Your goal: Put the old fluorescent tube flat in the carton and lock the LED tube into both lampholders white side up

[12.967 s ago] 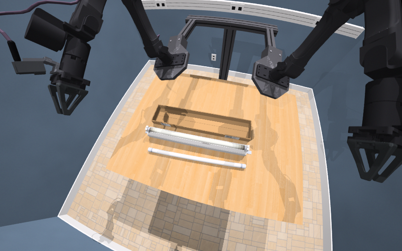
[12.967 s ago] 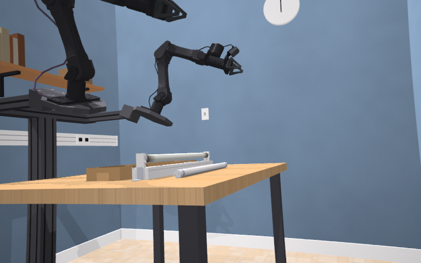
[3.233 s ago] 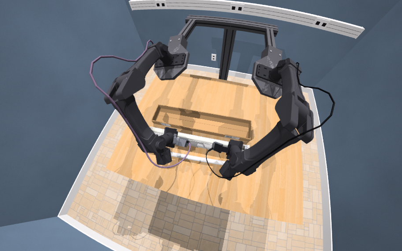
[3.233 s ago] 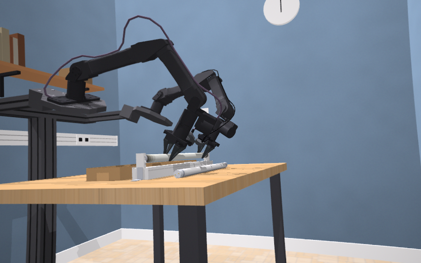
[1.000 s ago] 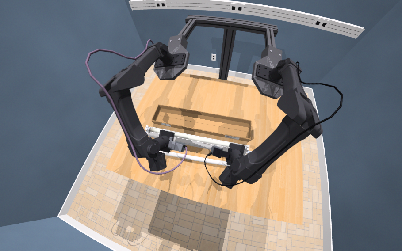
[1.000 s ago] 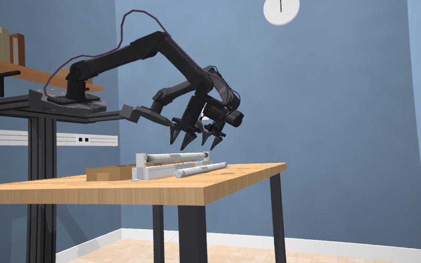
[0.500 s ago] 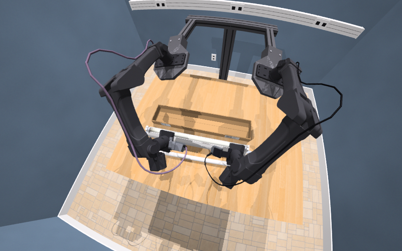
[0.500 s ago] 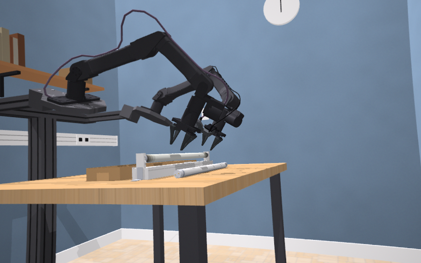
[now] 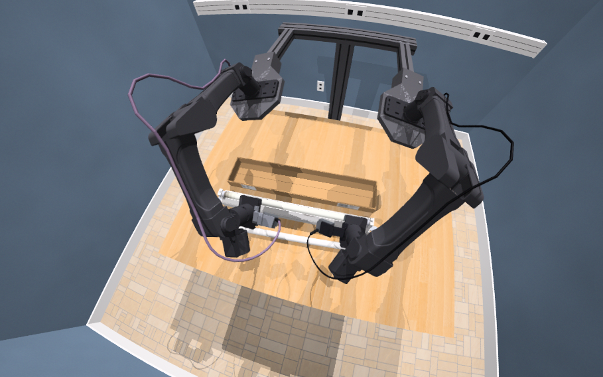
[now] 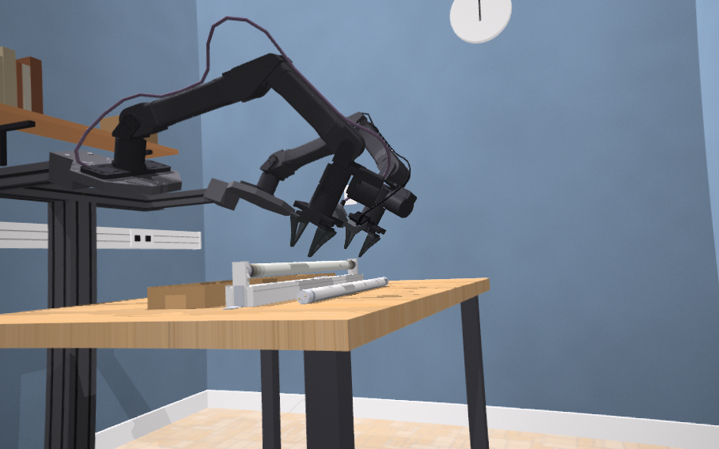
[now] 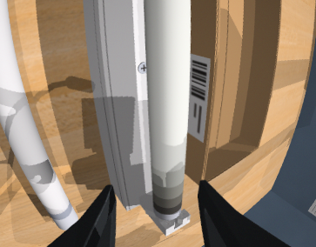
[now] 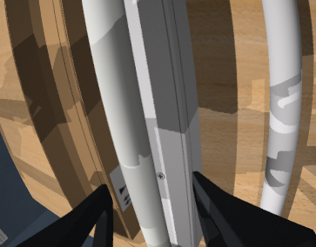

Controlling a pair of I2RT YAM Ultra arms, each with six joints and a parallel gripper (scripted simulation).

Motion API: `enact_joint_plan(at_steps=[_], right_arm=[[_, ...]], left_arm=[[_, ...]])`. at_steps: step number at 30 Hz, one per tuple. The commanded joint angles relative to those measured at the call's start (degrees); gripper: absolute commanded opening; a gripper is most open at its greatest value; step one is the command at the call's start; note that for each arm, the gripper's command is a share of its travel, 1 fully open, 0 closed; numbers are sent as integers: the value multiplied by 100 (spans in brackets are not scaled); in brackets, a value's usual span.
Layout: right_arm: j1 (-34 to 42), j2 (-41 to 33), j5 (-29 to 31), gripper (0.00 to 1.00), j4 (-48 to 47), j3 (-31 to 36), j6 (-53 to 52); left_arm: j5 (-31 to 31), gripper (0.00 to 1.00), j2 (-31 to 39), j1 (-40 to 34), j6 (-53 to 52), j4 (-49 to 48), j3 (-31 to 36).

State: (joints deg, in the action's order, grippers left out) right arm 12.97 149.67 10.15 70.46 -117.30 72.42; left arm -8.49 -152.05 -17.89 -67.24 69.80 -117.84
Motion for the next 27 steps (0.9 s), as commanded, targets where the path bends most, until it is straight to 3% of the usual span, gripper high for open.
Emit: enact_joint_plan(at_steps=[1, 13, 14, 27], right_arm=[[109, 0, -75, 49, 108, -172, 49], [109, 17, -74, 49, 108, -173, 49], [-68, -335, -58, 49, -164, -150, -82], [-213, -1390, -286, 49, -1132, 665, -1302]], left_arm=[[76, 49, 27, -24, -77, 78, -49], [74, 49, -15, -16, -77, 76, -69], [72, 49, 269, 95, 76, -129, -80], [254, 49, 1370, 305, 1221, -1122, 656]])
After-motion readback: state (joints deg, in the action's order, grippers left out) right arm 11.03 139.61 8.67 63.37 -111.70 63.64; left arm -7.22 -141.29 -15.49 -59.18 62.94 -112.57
